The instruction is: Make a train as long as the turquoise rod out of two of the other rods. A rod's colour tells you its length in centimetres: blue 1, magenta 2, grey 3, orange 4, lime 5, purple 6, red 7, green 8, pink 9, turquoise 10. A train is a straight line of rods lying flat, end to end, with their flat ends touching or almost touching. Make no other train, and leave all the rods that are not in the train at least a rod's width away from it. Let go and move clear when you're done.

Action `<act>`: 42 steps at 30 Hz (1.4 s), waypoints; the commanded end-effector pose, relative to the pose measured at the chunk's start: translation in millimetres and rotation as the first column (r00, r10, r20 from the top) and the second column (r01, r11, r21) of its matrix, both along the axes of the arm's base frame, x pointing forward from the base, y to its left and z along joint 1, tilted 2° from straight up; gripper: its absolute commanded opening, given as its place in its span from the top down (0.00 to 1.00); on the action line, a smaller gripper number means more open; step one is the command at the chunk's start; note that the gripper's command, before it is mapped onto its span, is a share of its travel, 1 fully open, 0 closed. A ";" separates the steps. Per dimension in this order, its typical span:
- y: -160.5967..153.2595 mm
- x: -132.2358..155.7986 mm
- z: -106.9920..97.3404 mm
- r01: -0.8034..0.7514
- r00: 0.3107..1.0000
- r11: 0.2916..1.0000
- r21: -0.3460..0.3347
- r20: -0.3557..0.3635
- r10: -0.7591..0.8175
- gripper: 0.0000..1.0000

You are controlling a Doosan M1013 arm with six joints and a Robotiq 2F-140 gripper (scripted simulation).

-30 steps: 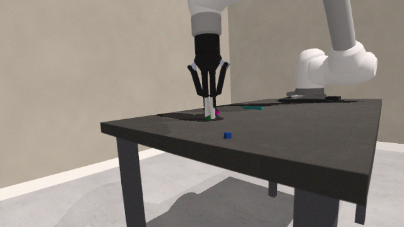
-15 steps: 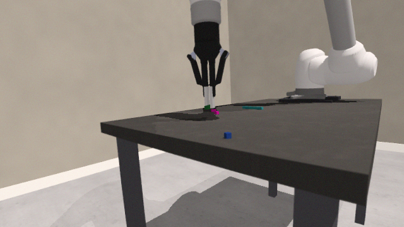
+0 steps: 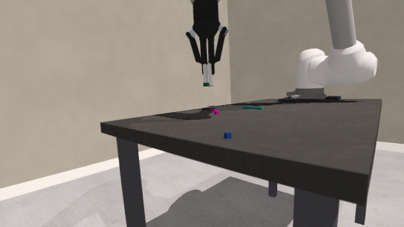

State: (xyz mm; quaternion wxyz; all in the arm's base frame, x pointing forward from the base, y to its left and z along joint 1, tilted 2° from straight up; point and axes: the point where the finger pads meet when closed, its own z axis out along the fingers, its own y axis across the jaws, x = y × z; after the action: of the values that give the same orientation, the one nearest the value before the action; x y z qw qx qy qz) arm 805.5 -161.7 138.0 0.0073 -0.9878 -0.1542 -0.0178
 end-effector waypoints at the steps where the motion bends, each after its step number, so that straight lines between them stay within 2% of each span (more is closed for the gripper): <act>1: 0.0 0.0 0.2 0.000 1.000 1.000 0.000 0.000 0.000 0.88; 8: -0.1 -2.2 0.2 -0.020 1.000 1.000 -0.001 0.001 0.020 0.88; 11: -0.6 -21.5 0.2 -0.192 0.981 0.981 -0.007 0.003 0.192 0.88; 16: -0.8 -43.0 -0.2 -0.375 0.927 0.927 -0.014 0.005 0.375 0.88; 18: -0.8 -43.0 -0.2 -0.375 0.927 0.927 -0.014 0.005 0.375 0.88; 20: -0.7 -59.3 -0.9 -0.503 0.864 0.864 -0.019 0.006 0.503 0.88; 25: -0.3 -77.9 -1.9 -0.634 0.773 0.773 -0.026 0.005 0.635 0.88; 42: -0.2 -78.8 -3.0 -0.640 0.768 0.768 -0.026 0.005 0.641 0.88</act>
State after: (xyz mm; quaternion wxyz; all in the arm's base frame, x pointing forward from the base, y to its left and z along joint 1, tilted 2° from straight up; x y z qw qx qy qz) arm 726.8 -162.0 135.6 0.0007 -0.8761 -0.4817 -0.0192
